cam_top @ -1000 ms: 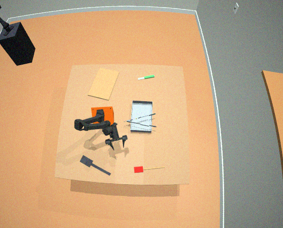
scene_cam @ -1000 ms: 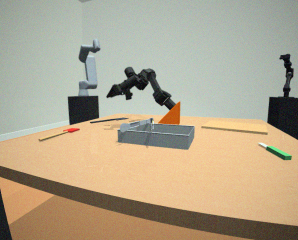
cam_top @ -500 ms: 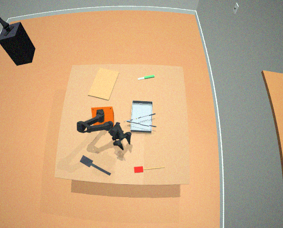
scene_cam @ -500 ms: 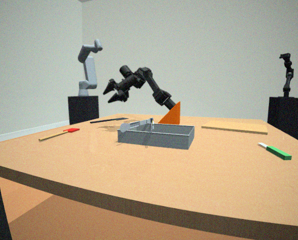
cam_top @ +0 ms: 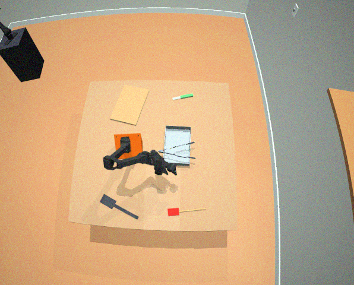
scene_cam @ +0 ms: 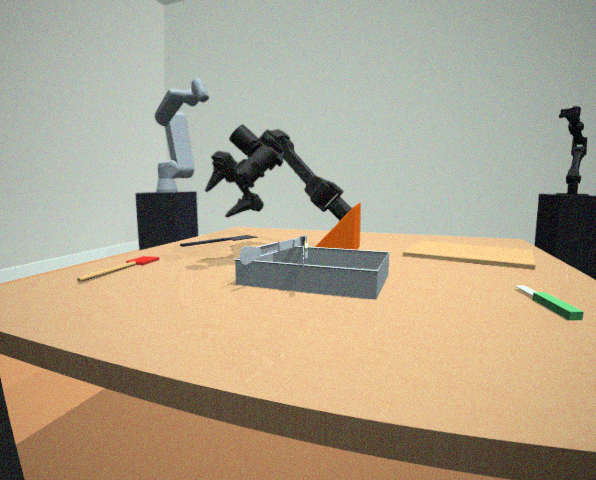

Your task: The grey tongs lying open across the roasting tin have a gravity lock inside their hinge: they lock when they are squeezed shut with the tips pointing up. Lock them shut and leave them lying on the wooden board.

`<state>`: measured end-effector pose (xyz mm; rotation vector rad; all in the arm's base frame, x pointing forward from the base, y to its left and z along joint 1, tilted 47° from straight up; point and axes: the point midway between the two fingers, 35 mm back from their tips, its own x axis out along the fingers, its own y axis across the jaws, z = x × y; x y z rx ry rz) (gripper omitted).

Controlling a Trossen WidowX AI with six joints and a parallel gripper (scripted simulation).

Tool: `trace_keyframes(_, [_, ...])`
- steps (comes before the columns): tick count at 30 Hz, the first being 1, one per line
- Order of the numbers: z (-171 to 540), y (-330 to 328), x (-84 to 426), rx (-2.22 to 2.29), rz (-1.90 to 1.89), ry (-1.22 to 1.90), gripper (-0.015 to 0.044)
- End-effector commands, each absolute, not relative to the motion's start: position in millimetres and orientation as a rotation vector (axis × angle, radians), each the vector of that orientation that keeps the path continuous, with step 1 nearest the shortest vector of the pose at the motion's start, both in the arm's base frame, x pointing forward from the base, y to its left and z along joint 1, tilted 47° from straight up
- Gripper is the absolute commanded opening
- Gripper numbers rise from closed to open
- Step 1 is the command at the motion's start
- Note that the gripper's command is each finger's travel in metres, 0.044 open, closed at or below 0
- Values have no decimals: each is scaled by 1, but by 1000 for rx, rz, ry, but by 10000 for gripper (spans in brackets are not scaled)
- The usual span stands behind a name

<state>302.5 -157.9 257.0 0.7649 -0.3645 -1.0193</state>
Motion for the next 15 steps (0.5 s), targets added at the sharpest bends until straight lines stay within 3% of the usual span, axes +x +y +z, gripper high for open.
trace_keyframes(1, [224, -137, 342, 71, -977, 254, 440])
trace_keyframes(8, [184, -116, 363, -694, -681, 851, 440])
trace_keyframes(15, [149, -95, 369, -1238, -253, 1248, 440])
